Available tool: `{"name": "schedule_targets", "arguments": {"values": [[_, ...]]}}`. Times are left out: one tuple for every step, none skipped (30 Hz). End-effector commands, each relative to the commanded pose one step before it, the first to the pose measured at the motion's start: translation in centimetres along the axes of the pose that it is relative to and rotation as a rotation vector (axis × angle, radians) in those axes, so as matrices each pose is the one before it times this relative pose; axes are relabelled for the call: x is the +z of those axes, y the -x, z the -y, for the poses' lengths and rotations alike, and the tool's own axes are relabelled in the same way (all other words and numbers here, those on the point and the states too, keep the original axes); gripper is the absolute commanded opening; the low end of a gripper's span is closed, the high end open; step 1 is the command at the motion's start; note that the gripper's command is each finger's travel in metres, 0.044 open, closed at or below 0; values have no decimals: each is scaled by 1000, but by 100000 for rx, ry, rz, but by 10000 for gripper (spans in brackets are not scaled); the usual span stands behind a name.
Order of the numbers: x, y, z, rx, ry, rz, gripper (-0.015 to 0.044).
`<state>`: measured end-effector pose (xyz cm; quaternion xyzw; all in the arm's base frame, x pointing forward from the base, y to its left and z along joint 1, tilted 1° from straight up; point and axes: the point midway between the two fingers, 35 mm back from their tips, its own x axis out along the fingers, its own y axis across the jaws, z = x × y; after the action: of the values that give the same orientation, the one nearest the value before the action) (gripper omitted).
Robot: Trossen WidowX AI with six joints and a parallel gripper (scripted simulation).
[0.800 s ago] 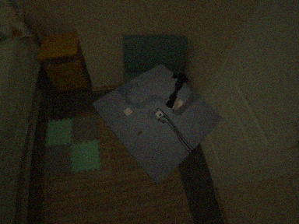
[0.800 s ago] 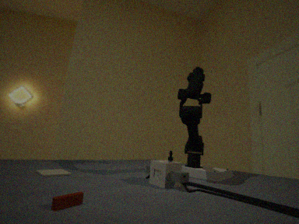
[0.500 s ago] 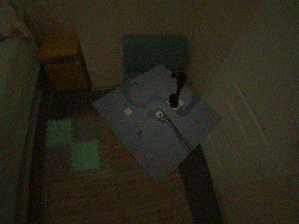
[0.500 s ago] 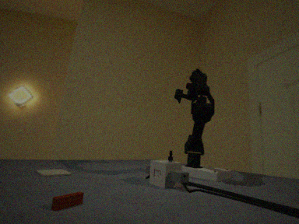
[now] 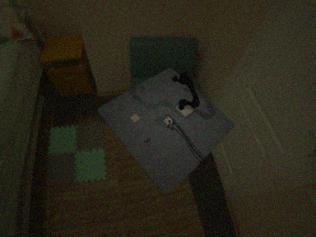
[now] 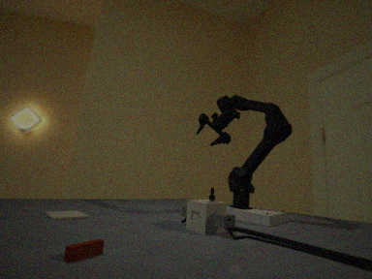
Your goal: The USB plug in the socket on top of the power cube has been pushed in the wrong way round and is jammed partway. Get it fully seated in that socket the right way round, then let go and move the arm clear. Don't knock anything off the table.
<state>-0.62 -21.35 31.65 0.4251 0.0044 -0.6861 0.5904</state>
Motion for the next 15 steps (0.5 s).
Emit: {"name": "schedule_targets", "arguments": {"values": [[-2945, -2066, -3271, 5937, -2210, -18023, 440], [-753, -532, -696, 990, -151, -4046, 440], [-784, -534, -685, 810, -72, -4034, 440], [-815, -536, -672, 631, 5, -4012, 440], [-845, -538, -658, 455, 81, -3981, 440], [-875, -540, -642, 280, 156, -3942, 440], [-900, -545, -550, -212, 214, -3737, 440], [-926, -543, -534, -371, 299, -3662, 440], [-950, -541, -516, -526, 382, -3578, 440], [-974, -539, -497, -676, 463, -3486, 440], [-998, -537, -477, -821, 543, -3386, 440], [-896, -602, -110, -2135, 735, -2079, 440], [-969, -569, -259, -1711, 789, -2501, 440], [-1066, -510, -490, -989, 742, -3282, 440], [-1091, -509, -467, -1117, 801, -3181, 440]]}}
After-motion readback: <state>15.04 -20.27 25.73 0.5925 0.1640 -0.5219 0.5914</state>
